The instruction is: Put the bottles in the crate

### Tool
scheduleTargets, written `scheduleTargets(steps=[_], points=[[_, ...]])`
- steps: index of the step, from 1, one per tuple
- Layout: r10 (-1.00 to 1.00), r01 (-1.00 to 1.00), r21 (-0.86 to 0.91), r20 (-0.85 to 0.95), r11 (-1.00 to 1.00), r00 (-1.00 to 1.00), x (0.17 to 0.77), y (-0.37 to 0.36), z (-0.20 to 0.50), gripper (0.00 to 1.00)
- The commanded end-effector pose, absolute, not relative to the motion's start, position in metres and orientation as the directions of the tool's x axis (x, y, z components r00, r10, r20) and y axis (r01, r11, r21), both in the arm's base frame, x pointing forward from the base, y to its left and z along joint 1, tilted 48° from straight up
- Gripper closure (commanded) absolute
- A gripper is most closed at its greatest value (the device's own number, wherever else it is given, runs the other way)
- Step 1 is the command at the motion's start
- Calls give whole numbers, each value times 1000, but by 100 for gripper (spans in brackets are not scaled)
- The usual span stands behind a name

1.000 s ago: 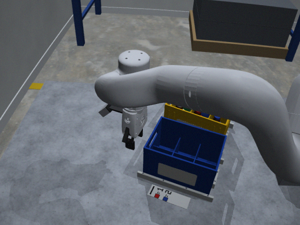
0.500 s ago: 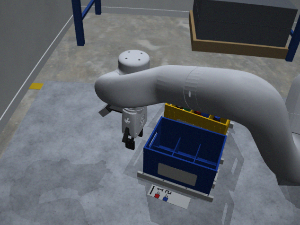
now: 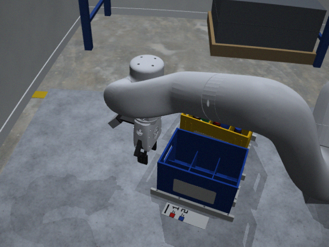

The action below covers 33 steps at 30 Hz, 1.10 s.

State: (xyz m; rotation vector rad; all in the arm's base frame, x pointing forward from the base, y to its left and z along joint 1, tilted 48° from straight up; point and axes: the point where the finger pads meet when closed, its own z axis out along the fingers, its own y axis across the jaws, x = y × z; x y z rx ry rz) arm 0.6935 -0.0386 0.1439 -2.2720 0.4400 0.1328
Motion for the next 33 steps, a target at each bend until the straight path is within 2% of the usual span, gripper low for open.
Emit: scheduleTargets(steps=[1, 16, 18, 33], points=[[-271, -354, -701, -232, -619, 934, 694, -39, 145, 35], [-271, -354, -701, -232, -619, 934, 694, -39, 145, 35], [-312, -415, -684, -278, -600, 908, 690, -47, 139, 35], [-314, -418, -683, -280, -599, 907, 660, -94, 106, 35]])
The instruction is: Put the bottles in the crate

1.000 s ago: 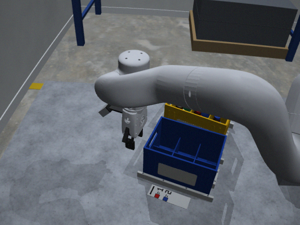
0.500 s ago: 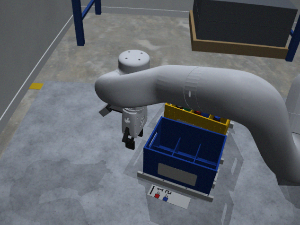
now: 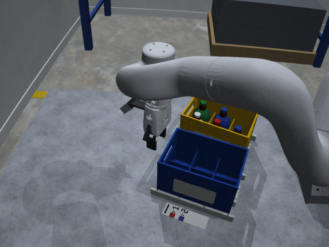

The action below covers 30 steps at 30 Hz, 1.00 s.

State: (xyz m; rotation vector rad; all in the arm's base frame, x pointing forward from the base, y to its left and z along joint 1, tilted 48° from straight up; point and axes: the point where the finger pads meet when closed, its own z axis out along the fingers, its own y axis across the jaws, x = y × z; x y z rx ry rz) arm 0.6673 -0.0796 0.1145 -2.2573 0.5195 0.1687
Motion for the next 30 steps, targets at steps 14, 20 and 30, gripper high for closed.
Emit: scheduleTargets(steps=[14, 20, 30], points=[[-314, -418, -683, -280, -599, 907, 632, -137, 75, 35], [-314, -418, -683, -280, -599, 907, 618, -159, 60, 35], [-314, -418, -683, -280, -599, 907, 600, -188, 39, 35]])
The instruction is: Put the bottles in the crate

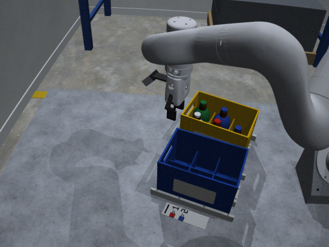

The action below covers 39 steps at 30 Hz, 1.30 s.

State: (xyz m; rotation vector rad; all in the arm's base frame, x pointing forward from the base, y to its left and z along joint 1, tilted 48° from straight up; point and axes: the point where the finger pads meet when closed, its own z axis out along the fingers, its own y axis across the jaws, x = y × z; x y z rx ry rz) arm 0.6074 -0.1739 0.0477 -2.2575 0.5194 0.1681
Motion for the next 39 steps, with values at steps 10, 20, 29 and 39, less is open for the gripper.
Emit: scheduleTargets(steps=[10, 20, 29, 39], points=[[-314, -418, -683, -280, -599, 907, 582, -217, 19, 35], [-314, -418, -683, -280, -599, 907, 559, -253, -7, 35], [-314, -418, -683, -280, -599, 907, 542, -279, -25, 35], [-314, -418, -683, -280, -599, 907, 520, -315, -51, 35]])
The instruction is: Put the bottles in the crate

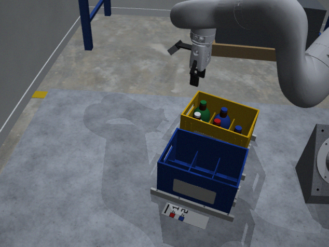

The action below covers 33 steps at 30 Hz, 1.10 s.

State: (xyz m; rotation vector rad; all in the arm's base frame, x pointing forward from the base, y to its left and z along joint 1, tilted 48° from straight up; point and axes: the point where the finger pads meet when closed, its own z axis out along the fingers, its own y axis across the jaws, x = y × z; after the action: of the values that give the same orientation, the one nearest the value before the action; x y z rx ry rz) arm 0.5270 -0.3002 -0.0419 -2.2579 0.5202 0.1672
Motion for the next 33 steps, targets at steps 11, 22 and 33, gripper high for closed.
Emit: scheduleTargets(steps=[11, 22, 33], points=[[-314, -418, -683, -280, -599, 907, 507, -335, -65, 35], [-314, -418, -683, -280, -599, 907, 507, -335, -65, 35], [-314, -418, -683, -280, -599, 907, 507, -335, -65, 35]])
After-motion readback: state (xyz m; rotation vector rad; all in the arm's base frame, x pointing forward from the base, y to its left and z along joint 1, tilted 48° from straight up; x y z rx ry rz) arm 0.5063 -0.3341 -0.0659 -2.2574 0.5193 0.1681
